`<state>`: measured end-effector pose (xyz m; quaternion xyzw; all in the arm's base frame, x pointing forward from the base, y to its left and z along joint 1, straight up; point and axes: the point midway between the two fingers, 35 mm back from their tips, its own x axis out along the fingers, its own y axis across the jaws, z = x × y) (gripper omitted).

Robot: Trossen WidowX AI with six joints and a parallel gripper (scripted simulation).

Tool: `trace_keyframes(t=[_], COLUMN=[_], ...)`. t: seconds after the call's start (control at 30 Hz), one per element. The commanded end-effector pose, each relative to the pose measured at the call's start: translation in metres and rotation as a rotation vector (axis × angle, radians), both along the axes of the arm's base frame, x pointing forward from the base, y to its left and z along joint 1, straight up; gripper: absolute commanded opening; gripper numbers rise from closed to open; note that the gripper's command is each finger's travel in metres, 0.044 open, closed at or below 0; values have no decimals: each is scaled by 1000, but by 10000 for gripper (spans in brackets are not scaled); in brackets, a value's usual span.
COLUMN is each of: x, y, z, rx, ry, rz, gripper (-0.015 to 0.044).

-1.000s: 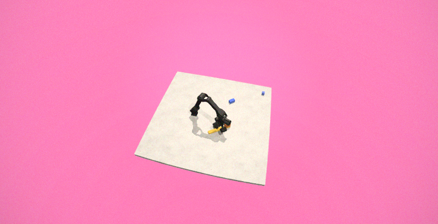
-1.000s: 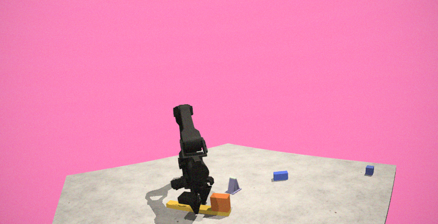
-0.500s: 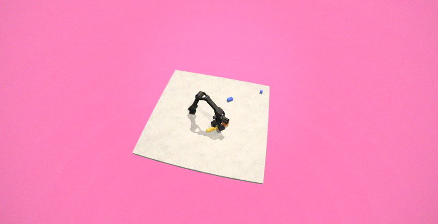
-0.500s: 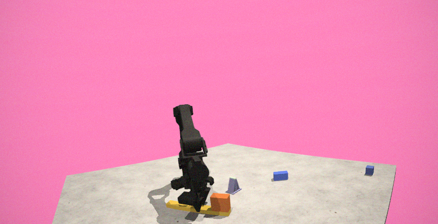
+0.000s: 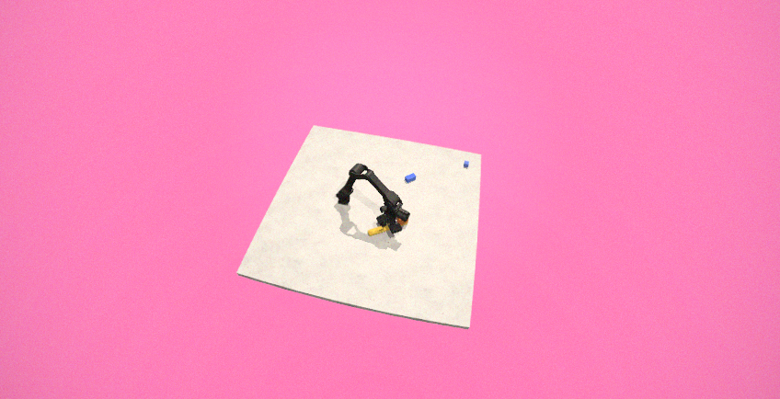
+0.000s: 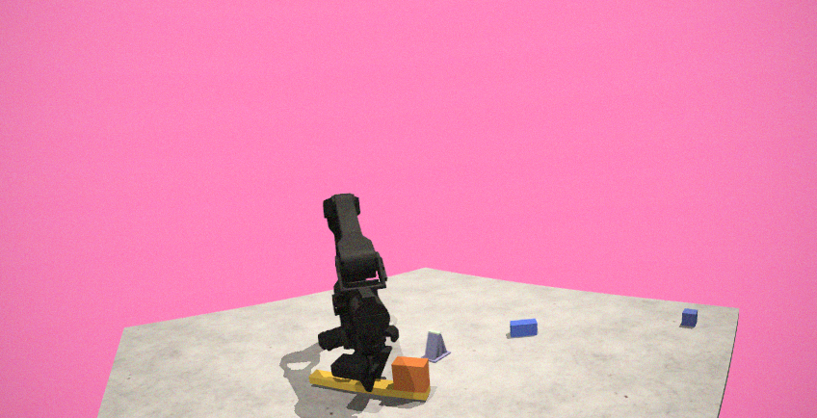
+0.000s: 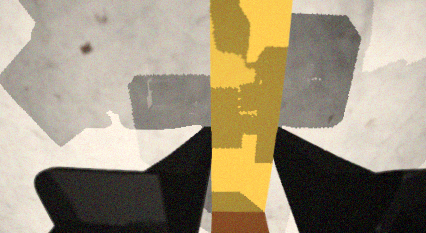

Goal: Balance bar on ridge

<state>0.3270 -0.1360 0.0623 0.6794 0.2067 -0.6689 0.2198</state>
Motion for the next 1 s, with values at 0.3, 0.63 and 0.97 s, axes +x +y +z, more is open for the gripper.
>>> trace_keyframes(t=[0.3, 0.63, 0.97], x=[4, 3, 0], y=[-1, -1, 1], z=[37, 63, 88], rx=[-4, -3, -2], ry=[-14, -15, -15], rz=[-1, -2, -3], gripper=[0, 0, 0])
